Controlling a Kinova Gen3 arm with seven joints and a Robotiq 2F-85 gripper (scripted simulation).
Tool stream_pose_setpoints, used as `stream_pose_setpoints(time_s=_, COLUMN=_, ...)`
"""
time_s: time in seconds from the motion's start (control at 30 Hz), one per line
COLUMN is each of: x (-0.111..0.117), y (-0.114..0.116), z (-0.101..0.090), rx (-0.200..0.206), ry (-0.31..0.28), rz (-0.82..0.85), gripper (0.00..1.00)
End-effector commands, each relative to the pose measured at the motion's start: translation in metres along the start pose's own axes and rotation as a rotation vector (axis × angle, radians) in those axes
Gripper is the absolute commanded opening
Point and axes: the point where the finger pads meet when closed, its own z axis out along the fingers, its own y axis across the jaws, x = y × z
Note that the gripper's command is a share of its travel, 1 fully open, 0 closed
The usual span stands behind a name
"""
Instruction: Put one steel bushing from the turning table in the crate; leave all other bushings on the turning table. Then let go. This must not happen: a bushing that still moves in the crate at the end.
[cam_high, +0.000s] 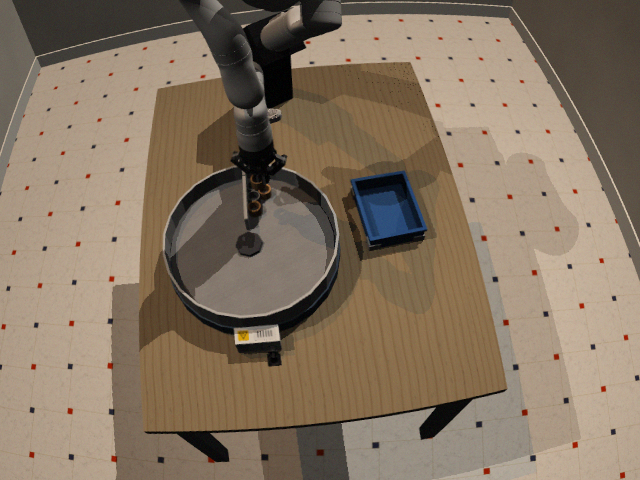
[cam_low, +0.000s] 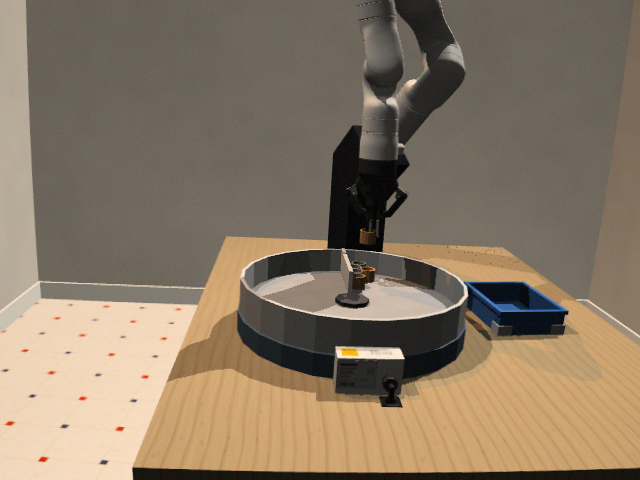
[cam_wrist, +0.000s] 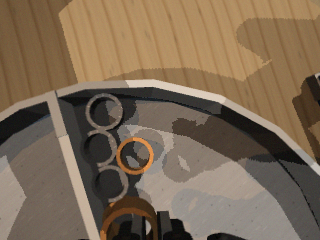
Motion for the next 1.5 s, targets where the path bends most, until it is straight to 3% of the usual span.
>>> stream_pose_setpoints(time_s=0.0, x=-0.001, y=0.000, z=-0.001, rx=0.004, ry=0.000, rz=-0.005, gripper=0.00)
stream_pose_setpoints(time_s=0.03, x=-0.001, y=0.000, z=-0.001, rx=0.004, ry=0.000, rz=-0.005, gripper=0.00)
stream_pose_setpoints(time_s=0.2, x=-0.056, y=-0.004, z=-0.002, rx=0.009, ry=-0.014, rz=-0.002, gripper=0.00)
stream_pose_setpoints(time_s=0.6, x=-0.056, y=-0.004, z=-0.002, rx=0.009, ry=-0.014, rz=-0.002, gripper=0.00)
stream_pose_setpoints(time_s=0.77, x=-0.111, y=-0.010, z=-0.004, rx=0.015, ry=-0.028, rz=0.005, gripper=0.00)
stream_pose_setpoints(time_s=1.17, x=-0.111, y=-0.010, z=-0.004, rx=0.015, ry=-0.028, rz=0.005, gripper=0.00)
stream_pose_setpoints(time_s=1.33, x=-0.112, y=-0.011, z=0.023, rx=0.017, ry=-0.029, rz=0.004, gripper=0.00)
stream_pose_setpoints(time_s=1.47, x=-0.112, y=-0.011, z=0.023, rx=0.017, ry=-0.029, rz=0.004, gripper=0.00)
